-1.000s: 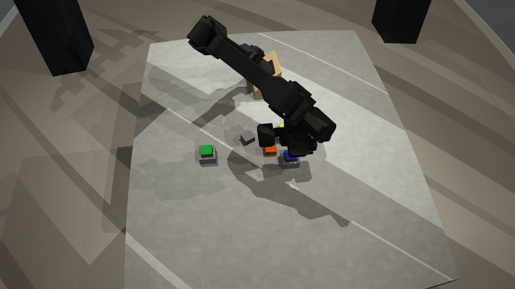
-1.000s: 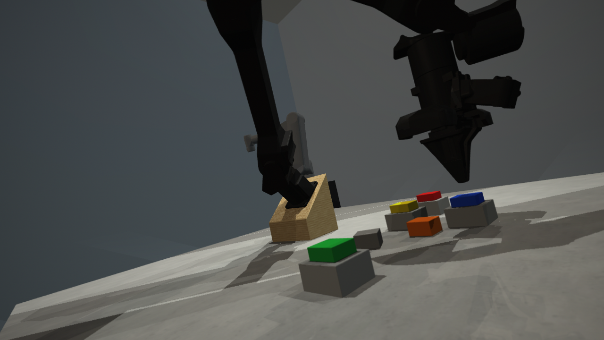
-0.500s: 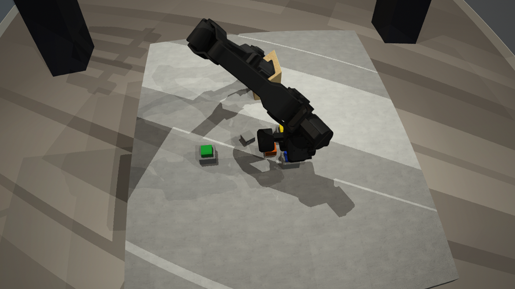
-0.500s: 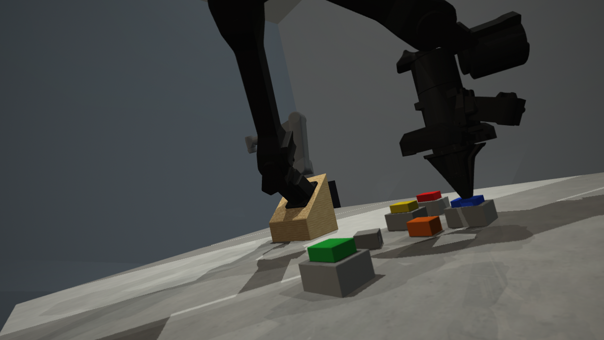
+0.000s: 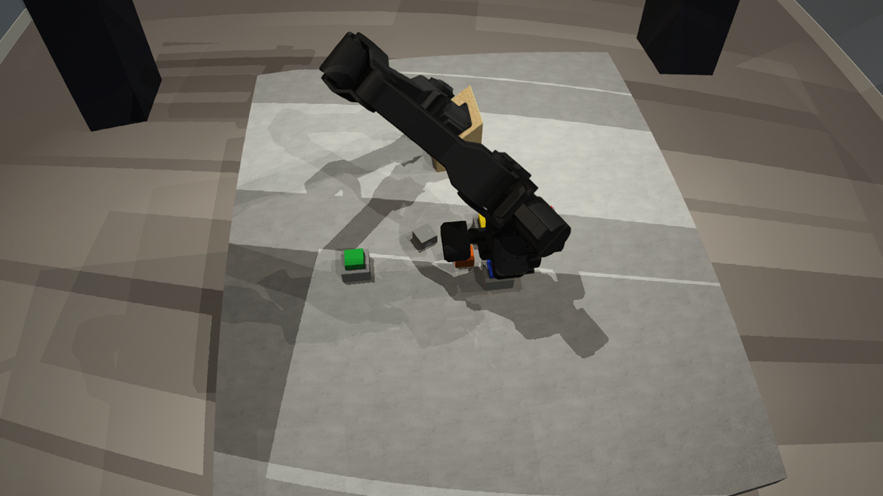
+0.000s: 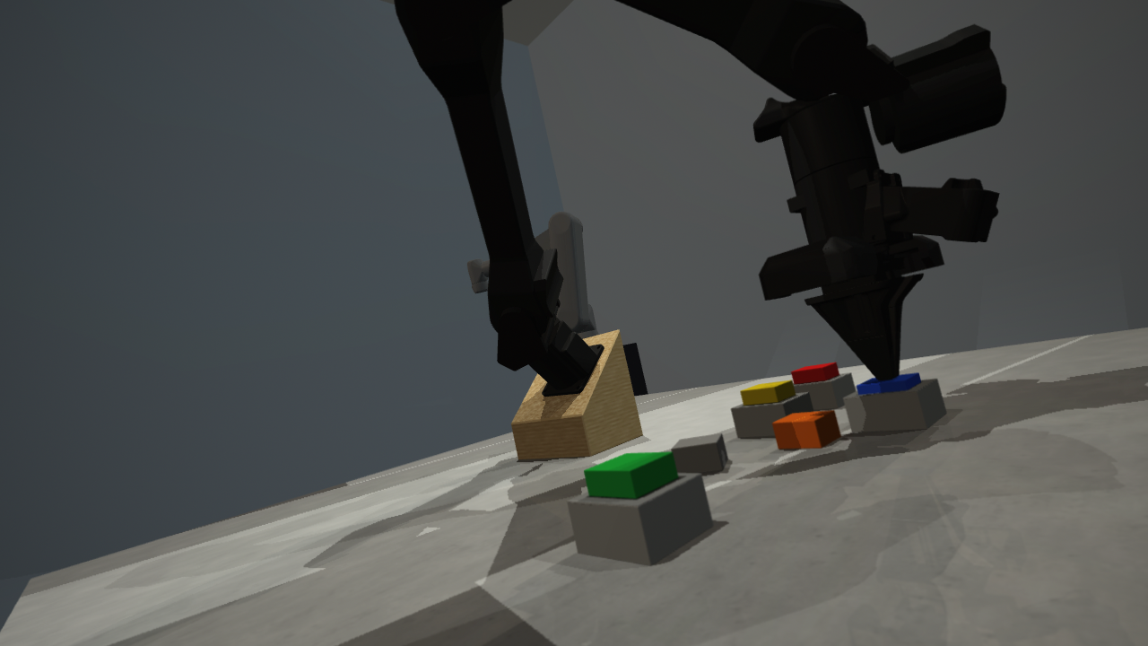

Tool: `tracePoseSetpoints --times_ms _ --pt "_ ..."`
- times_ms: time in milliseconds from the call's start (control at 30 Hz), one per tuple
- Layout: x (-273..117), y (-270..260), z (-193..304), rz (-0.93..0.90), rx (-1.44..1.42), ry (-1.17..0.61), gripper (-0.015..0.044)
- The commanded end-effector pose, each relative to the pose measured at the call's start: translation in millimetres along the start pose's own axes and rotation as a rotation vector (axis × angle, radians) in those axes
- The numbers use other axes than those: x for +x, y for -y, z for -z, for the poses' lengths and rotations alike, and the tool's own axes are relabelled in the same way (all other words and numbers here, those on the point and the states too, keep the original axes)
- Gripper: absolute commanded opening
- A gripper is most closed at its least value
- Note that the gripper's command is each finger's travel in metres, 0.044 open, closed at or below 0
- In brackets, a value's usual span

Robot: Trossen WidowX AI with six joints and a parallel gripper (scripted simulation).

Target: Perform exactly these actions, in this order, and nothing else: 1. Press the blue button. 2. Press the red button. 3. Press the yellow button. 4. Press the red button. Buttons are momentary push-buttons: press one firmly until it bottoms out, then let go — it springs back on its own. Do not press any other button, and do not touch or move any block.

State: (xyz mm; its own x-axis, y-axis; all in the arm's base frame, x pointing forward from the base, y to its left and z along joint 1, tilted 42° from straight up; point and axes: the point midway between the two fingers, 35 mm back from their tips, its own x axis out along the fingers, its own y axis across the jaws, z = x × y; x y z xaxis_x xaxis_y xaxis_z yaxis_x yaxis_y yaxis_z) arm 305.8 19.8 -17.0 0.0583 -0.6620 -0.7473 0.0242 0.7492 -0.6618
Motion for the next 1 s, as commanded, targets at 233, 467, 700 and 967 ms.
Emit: tracePoseSetpoints --times_ms 233,467,700,967 --pt "-32 0 0 0.003 -0.005 0.000 0.0020" --pt "-83 -1 0 0.000 -0.005 -0.001 0.0020" --pt "-94 -3 2 -0.001 -0.006 -0.001 0.0020" --pt "-96 -96 88 -0.011 -0.009 -0.004 0.0020"
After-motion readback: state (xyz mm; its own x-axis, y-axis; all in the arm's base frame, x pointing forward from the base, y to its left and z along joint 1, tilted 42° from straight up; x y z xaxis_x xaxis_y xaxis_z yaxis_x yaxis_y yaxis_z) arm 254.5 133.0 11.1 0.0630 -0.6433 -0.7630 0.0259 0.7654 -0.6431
